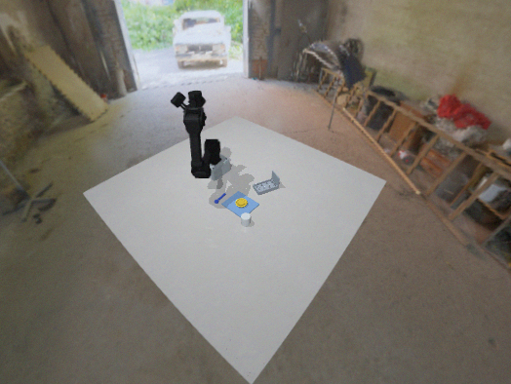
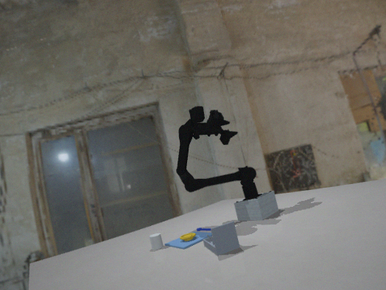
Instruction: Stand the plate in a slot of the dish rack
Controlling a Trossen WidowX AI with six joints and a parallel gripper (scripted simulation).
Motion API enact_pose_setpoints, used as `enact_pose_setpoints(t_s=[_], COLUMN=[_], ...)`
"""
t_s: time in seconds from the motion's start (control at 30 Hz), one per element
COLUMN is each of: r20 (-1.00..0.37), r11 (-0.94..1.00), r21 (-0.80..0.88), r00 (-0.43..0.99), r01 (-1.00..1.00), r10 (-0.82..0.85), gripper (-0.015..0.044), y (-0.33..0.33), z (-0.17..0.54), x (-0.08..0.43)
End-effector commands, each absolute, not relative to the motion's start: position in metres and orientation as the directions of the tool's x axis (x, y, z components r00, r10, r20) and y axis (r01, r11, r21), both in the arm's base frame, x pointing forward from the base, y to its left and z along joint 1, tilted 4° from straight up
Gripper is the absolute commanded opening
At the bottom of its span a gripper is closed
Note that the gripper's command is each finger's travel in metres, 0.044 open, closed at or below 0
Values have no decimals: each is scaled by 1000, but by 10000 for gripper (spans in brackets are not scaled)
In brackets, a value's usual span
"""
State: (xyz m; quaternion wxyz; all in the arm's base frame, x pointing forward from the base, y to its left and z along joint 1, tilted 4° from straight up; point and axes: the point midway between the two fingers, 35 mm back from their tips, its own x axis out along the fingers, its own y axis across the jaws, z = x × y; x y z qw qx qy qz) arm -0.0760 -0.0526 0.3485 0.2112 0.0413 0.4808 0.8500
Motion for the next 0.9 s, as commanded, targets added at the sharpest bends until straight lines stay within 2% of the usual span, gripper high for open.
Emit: enact_pose_setpoints(t_s=[0.0,0.43,0.87], r20=[-135,-288,-455], r11=[-447,-235,114], r21=[834,770,665], r00=[-905,-652,-280], r01=[-324,-593,-738], r10=[404,702,845], gripper=[400,400,400], y=[-51,47,144], z=[349,353,338], x=[-77,-89,-39])
